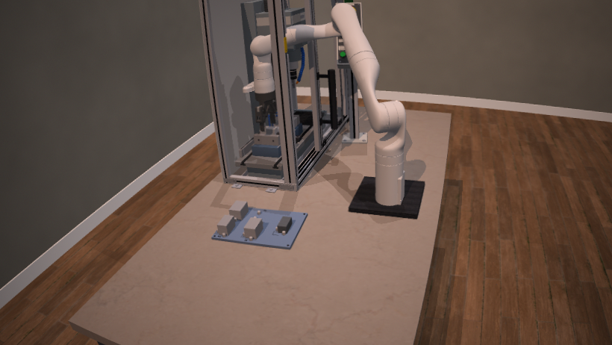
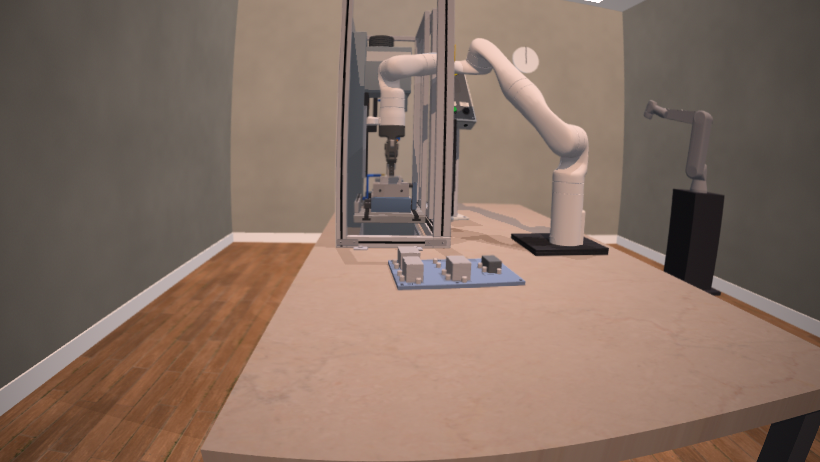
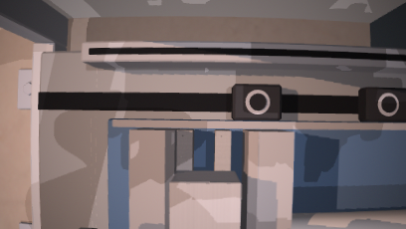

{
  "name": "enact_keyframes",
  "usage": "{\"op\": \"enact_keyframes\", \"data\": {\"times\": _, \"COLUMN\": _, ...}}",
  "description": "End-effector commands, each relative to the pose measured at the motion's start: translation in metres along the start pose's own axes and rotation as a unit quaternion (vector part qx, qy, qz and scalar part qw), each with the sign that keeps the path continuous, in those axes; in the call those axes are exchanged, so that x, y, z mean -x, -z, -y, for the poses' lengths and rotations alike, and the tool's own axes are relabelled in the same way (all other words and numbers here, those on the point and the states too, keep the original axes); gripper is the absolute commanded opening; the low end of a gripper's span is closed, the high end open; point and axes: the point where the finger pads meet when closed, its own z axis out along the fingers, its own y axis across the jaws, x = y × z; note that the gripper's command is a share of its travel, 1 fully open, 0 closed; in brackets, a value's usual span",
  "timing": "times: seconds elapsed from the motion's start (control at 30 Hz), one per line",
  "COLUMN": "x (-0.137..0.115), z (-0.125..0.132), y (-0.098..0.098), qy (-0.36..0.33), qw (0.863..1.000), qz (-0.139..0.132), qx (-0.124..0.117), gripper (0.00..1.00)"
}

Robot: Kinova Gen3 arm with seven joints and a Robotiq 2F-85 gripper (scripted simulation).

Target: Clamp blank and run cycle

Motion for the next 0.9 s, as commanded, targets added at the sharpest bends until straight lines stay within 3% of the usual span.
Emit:
{"op": "enact_keyframes", "data": {"times": 0.0, "x": 0.000, "z": 0.000, "y": 0.001, "qy": 0.000, "qw": 1.000, "qz": -0.001, "qx": 0.000, "gripper": 1.00}}
{"op": "enact_keyframes", "data": {"times": 0.03, "x": 0.000, "z": 0.000, "y": 0.001, "qy": 0.000, "qw": 1.000, "qz": -0.001, "qx": 0.000, "gripper": 1.00}}
{"op": "enact_keyframes", "data": {"times": 0.2, "x": 0.000, "z": 0.000, "y": 0.041, "qy": 0.000, "qw": 1.000, "qz": -0.001, "qx": 0.001, "gripper": 1.00}}
{"op": "enact_keyframes", "data": {"times": 0.6, "x": 0.000, "z": 0.000, "y": 0.041, "qy": 0.000, "qw": 1.000, "qz": -0.001, "qx": 0.001, "gripper": 1.00}}
{"op": "enact_keyframes", "data": {"times": 0.77, "x": 0.000, "z": 0.000, "y": 0.081, "qy": 0.000, "qw": 1.000, "qz": -0.001, "qx": 0.001, "gripper": 1.00}}
{"op": "enact_keyframes", "data": {"times": 0.87, "x": 0.000, "z": 0.000, "y": 0.081, "qy": 0.000, "qw": 1.000, "qz": -0.001, "qx": 0.001, "gripper": 1.00}}
